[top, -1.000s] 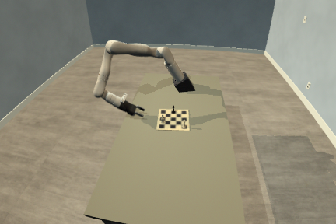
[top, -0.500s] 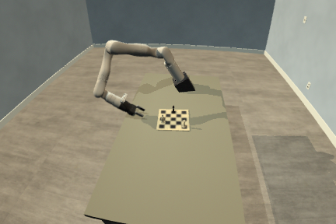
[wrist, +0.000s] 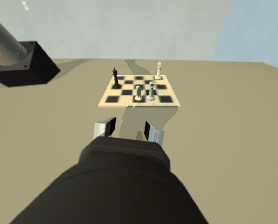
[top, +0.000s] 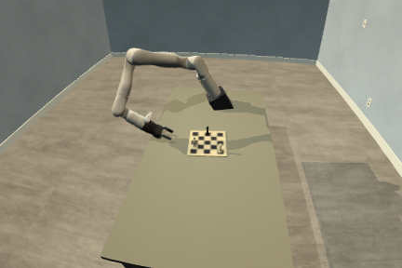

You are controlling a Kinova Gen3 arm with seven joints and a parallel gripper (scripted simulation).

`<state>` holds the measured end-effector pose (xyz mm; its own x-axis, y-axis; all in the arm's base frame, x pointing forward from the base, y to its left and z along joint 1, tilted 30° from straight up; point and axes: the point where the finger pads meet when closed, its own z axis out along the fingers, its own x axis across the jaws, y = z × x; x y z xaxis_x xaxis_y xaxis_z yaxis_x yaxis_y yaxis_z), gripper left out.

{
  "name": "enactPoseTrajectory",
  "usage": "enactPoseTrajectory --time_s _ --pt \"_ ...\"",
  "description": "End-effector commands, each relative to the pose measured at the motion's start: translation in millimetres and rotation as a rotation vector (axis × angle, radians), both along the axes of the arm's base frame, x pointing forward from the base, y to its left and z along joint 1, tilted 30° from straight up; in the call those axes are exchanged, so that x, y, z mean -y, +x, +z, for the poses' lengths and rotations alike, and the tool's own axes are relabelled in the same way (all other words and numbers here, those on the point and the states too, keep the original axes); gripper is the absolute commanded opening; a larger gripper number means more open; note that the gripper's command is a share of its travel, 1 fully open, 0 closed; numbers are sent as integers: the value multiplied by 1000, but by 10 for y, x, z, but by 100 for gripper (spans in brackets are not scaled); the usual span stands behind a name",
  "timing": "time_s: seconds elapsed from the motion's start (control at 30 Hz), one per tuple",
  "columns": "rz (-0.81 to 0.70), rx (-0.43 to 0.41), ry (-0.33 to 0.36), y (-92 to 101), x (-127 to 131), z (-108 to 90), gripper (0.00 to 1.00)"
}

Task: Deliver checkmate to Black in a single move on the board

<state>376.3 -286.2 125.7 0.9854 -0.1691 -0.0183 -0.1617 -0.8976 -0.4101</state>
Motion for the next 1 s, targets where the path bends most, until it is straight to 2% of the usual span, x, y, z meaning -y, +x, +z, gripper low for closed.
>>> enactPoseTrajectory --time_s 0.0,0.3,0.5,0.83,0.97 --pt "1 2 -1 5 -2 10 100" --pt "1 2 -1 4 -4 13 100" --pt "1 2 -1 0 -45 87 100" --pt "1 2 -1 -30 -346 620 100" --pt "1 2 -1 -38 -426 762 100"
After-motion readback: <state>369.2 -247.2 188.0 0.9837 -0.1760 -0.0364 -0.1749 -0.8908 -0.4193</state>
